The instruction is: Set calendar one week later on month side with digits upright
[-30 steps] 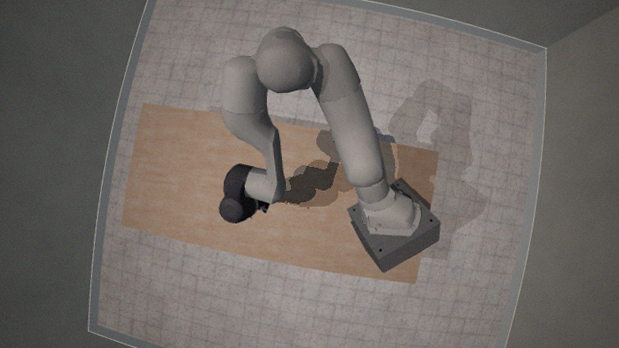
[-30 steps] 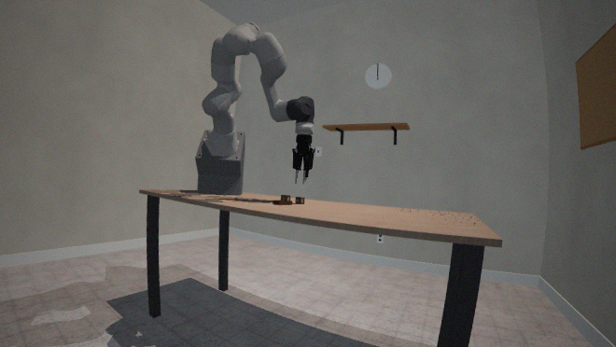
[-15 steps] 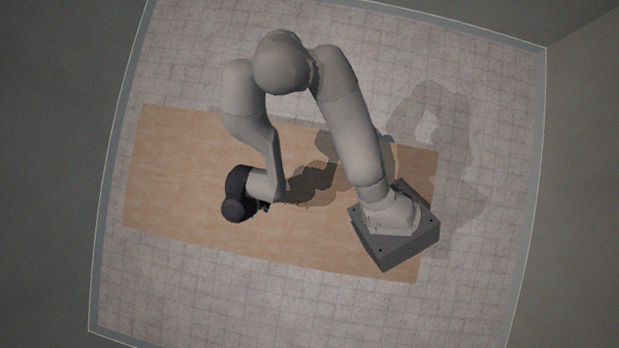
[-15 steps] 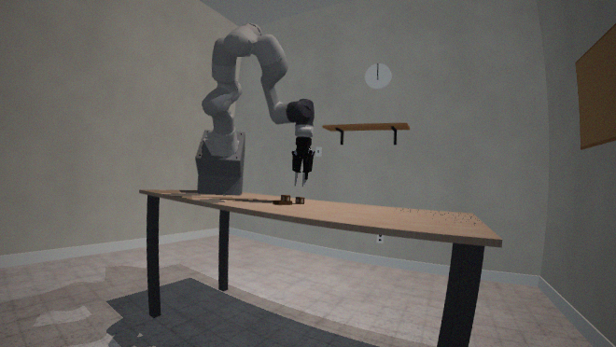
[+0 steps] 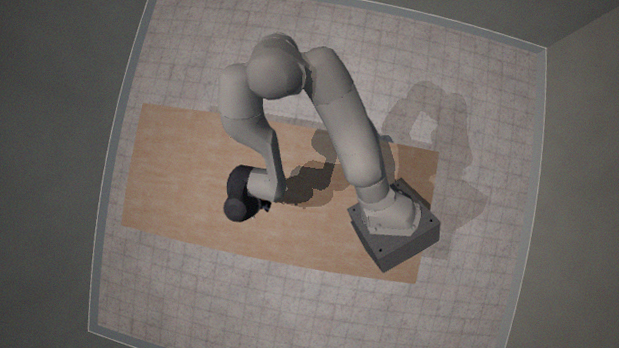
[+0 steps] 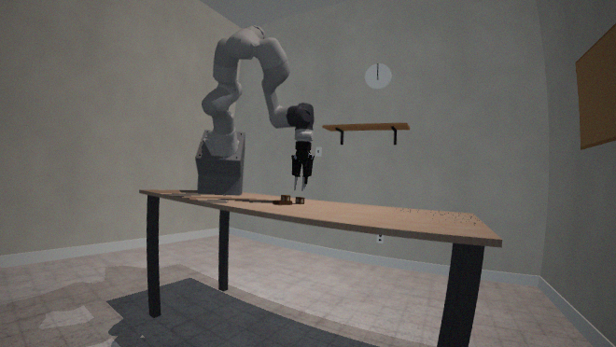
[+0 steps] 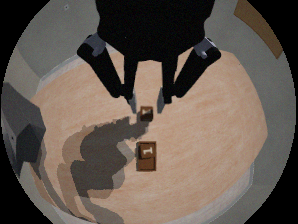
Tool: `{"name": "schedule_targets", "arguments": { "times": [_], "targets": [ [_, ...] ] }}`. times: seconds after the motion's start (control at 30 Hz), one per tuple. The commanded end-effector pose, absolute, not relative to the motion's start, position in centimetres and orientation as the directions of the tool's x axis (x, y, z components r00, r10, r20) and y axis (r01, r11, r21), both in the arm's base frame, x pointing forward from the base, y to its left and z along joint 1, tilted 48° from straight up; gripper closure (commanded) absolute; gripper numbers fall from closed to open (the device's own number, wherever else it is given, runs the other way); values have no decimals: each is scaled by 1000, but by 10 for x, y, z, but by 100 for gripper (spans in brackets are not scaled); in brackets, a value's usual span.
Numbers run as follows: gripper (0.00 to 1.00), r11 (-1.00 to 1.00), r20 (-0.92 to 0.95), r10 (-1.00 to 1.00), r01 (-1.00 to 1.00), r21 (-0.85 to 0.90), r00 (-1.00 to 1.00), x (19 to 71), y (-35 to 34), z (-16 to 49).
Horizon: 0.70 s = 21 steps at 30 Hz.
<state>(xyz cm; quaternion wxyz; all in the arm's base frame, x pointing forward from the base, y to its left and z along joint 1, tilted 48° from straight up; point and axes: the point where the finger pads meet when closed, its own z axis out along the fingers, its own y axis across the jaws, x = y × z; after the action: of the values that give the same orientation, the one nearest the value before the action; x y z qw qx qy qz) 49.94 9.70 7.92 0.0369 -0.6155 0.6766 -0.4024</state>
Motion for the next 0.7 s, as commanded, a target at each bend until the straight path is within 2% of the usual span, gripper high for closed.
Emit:
{"name": "schedule_targets", "arguments": {
  "times": [0.0,0.67],
  "targets": [
    [71,-67,432,-866,-798,-598,-251,503,94,75],
    [71,-67,432,-866,-798,-598,-251,511,87,65]
  ]
}}
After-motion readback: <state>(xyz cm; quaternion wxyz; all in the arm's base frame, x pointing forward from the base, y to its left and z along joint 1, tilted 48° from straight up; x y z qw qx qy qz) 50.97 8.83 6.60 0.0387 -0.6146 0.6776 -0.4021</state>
